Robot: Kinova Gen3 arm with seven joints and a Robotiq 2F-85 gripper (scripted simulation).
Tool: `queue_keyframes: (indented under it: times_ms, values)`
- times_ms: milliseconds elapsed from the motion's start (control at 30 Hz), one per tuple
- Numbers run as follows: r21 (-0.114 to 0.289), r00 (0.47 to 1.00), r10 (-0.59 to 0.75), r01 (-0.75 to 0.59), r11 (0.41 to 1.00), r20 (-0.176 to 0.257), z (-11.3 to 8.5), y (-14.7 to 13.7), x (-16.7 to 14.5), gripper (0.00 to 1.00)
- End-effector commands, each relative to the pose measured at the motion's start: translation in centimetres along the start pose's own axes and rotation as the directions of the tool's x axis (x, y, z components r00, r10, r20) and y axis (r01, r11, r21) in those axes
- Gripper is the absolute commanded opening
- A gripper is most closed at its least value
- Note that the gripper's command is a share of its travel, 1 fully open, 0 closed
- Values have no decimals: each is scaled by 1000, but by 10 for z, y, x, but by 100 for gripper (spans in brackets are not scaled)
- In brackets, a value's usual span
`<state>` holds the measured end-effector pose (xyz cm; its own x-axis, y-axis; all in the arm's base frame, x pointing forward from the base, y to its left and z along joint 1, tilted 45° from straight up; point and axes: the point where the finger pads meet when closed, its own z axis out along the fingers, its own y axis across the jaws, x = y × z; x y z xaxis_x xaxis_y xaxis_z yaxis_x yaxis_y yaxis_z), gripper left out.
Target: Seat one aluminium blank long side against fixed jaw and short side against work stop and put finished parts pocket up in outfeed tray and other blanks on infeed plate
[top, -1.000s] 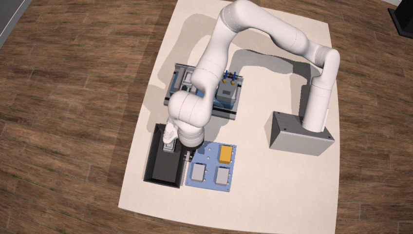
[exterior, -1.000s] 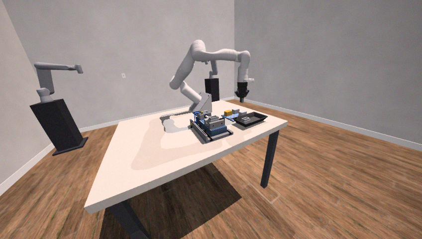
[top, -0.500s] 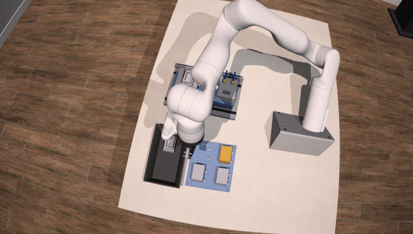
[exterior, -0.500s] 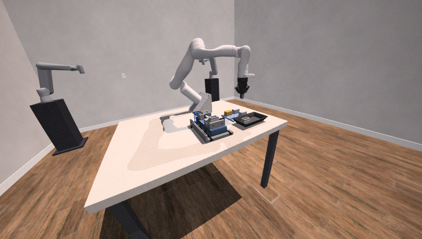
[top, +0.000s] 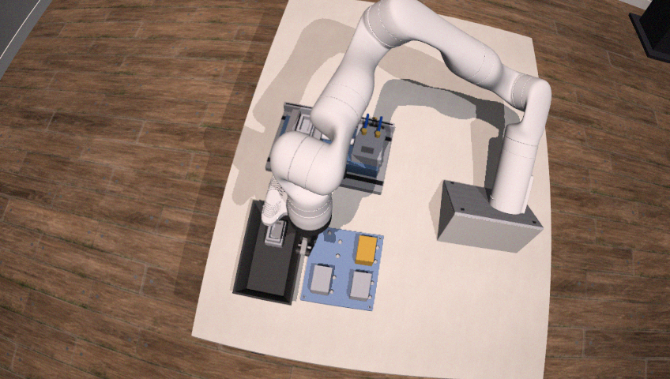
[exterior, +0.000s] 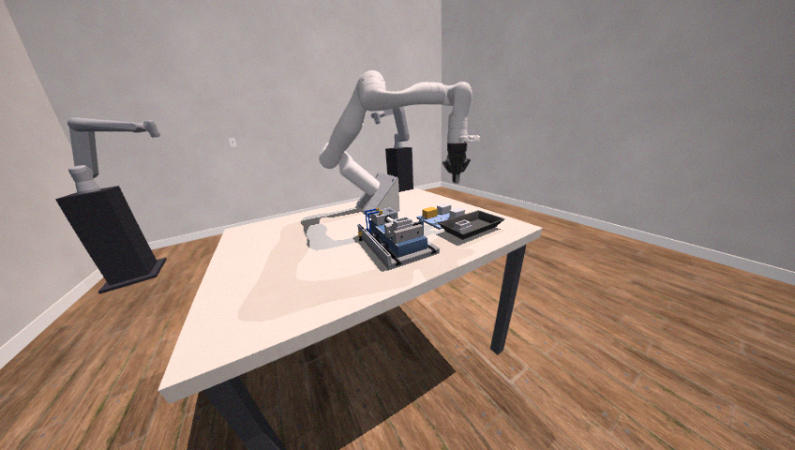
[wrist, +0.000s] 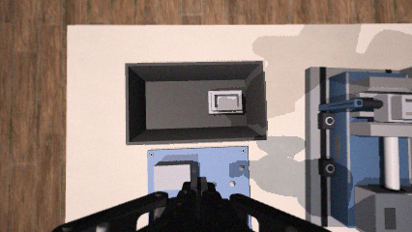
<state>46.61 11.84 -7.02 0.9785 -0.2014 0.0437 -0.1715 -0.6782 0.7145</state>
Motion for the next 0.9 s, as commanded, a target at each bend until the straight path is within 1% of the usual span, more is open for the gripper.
queue_keyframes:
  times_ms: [0,100,233,300,367,600,800,867]
  values:
    - [1,1000,-18,18,1000,2,-6,4,-2,0]
    - [7,1000,-27,27,1000,3,-10,21,4,0]
    - [19,1000,-28,28,999,5,-15,64,14,0]
    - [19,1000,-28,28,999,5,-15,64,14,0]
    - [24,999,-33,33,999,5,-17,95,19,0]
    - [28,1000,-31,30,999,3,-17,160,24,0]
    - [22,1000,-31,31,999,1,-14,218,20,0]
    - [22,1000,-31,31,999,1,-14,218,20,0]
